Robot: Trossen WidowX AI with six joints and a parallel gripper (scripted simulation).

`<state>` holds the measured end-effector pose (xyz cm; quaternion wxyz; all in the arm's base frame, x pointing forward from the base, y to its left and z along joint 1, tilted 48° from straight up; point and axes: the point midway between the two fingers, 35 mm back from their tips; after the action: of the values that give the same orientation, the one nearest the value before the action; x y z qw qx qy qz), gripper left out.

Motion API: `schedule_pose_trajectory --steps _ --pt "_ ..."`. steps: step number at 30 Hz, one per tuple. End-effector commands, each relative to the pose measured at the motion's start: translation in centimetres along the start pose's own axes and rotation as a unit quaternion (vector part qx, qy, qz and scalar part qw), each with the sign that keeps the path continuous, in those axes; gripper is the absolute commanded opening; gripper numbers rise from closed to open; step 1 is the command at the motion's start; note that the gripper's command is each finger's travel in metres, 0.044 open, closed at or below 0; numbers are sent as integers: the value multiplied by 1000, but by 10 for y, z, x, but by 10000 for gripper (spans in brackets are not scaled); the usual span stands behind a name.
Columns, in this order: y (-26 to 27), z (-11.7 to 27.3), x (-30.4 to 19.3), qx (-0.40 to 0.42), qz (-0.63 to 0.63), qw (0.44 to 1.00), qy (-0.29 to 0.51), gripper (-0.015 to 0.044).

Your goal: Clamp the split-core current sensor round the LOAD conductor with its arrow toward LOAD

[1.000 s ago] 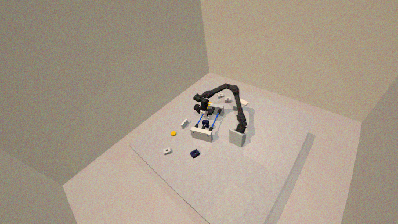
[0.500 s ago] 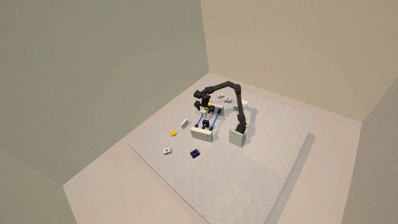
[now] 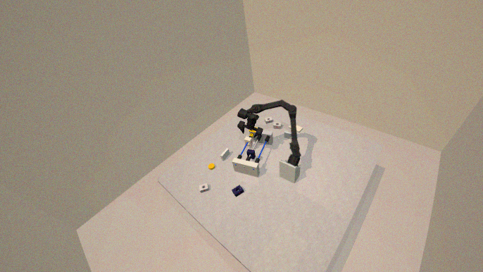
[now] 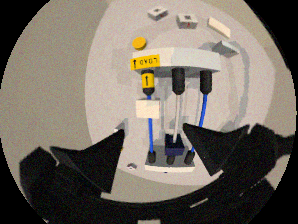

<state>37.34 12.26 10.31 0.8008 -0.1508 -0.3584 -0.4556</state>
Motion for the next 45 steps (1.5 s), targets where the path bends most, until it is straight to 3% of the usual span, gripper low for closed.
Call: schedule_pose_trajectory --steps 1,32,38,45 --pt "-1 0 0 -1 -2 1000 -1 440" --pt "0 0 1 -1 7 1000 2 440" --pt "-7 -12 20 -2 215 973 82 440" --pt "-15 -21 48 68 462 868 166 440"
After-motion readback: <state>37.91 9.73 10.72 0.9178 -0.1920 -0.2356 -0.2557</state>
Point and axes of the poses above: the point midway between the two fingers, 35 mm back from their tips, its own z axis back along the fingers, its own y axis across the jaws, x = y × z, and after that the axes turned 5 degrees about -z, right-handed
